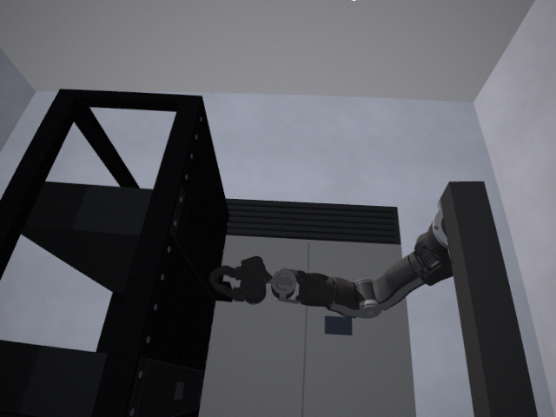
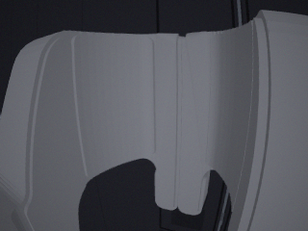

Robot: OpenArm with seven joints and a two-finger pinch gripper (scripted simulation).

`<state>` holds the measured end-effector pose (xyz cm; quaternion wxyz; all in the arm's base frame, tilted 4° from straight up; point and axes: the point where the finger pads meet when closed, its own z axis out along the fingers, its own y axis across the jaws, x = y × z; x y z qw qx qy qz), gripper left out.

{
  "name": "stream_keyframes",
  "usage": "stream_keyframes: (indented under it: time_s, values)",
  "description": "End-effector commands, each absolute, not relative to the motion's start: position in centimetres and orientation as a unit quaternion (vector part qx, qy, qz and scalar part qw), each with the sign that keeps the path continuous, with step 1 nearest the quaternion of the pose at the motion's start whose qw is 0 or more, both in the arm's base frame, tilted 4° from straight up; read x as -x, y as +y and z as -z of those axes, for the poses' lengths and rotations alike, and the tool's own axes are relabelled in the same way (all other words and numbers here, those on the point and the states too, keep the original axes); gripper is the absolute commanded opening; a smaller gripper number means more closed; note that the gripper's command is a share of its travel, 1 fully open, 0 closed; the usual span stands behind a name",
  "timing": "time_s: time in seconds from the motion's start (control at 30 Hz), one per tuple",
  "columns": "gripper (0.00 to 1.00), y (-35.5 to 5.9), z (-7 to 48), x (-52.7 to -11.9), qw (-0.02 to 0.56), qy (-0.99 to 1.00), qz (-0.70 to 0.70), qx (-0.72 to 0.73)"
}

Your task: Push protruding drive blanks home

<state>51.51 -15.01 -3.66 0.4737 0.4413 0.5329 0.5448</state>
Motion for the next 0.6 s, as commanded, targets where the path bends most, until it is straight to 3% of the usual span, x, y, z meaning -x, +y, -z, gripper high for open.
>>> stream_keyframes:
  time_s: [0.0, 0.57]
  values:
    - [0.00, -14.8, 3.3, -51.6, 0.474, 0.532, -0.546, -0.439]
    - [0.00, -15.1, 3.2, -49.4, 0.475, 0.532, -0.548, -0.437]
